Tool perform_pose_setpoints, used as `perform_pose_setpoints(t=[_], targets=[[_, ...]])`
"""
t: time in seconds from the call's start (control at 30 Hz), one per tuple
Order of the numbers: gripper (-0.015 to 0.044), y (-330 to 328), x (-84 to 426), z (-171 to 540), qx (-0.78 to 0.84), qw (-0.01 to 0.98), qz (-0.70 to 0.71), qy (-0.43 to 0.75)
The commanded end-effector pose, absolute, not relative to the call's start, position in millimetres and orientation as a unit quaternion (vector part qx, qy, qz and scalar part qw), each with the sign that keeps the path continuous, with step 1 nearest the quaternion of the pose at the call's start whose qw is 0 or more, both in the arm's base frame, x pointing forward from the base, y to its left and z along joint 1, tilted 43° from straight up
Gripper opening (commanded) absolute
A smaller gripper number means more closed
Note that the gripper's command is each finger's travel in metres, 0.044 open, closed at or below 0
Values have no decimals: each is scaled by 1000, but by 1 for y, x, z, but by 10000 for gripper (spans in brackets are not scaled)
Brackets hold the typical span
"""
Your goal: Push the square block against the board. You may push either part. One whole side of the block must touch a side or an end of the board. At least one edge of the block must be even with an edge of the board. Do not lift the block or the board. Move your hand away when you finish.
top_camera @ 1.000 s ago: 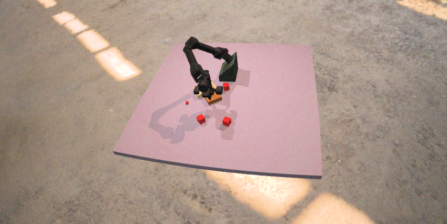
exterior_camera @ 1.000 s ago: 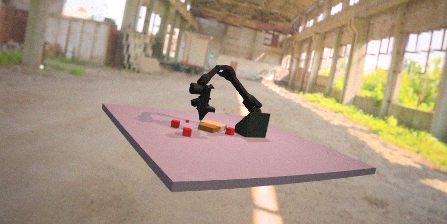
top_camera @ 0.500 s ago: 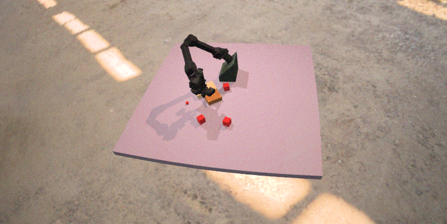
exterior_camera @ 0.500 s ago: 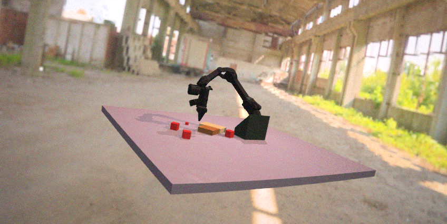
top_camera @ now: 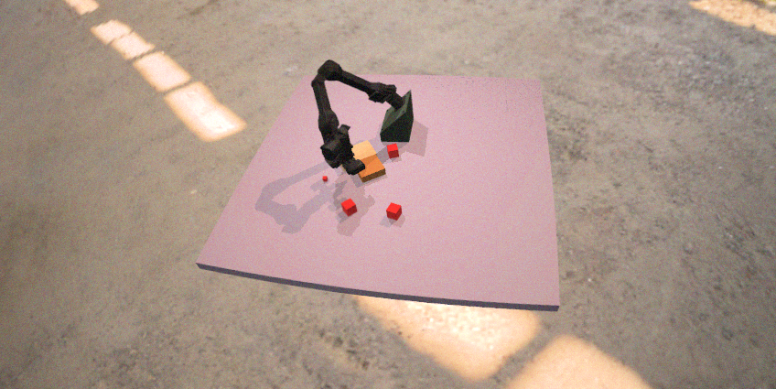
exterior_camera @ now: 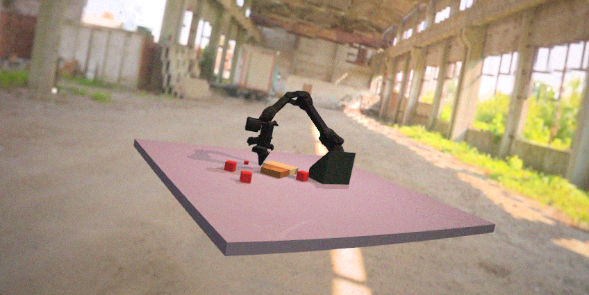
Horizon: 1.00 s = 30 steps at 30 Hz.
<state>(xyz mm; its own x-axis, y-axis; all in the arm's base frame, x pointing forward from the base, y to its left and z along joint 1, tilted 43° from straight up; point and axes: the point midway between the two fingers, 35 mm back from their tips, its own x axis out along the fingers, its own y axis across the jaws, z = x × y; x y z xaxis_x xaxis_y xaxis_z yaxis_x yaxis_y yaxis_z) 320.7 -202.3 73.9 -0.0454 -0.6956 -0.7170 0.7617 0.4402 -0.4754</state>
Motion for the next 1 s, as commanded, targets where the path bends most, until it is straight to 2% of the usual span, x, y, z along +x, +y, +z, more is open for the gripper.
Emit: perform_pose_setpoints(t=[0.0, 0.97], targets=[[0, -211, 315, 60, 36, 686, -529, 499], [0, -200, 303, 49, 36, 685, -528, 500]])
